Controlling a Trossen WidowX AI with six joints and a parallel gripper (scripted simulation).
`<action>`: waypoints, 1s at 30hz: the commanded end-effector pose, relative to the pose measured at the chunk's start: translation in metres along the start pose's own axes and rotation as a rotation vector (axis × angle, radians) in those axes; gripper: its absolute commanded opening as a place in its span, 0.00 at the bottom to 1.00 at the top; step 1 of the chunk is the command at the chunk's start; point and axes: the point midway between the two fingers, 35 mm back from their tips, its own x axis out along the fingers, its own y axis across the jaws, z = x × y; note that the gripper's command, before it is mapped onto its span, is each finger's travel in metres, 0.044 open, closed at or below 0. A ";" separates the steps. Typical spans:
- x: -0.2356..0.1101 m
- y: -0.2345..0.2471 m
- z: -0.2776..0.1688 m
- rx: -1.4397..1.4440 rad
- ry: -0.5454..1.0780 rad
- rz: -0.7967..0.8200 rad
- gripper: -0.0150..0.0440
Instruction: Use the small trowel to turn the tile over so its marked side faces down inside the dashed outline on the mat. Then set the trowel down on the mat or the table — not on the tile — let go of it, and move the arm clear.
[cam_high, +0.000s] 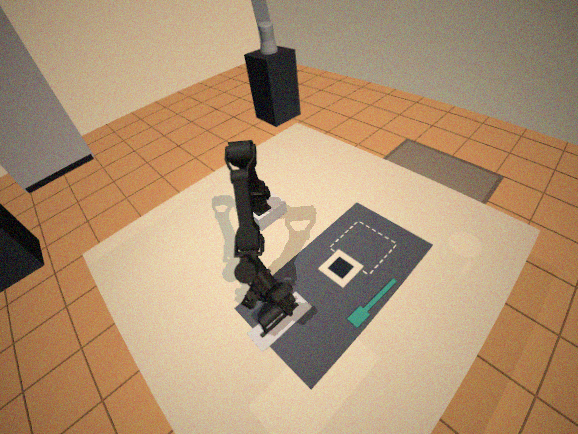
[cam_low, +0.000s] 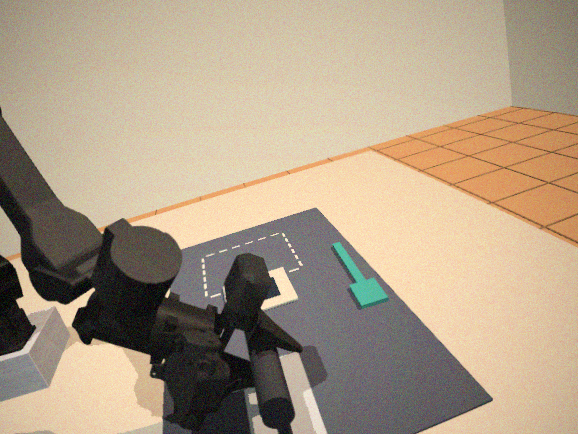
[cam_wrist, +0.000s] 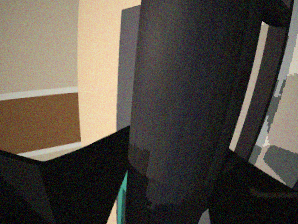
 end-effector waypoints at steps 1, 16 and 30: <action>0.001 -0.002 0.000 0.008 -0.003 -0.005 0.50; 0.001 -0.002 0.000 0.008 -0.003 -0.005 0.33; -0.035 0.042 0.001 0.006 -0.001 -0.004 0.25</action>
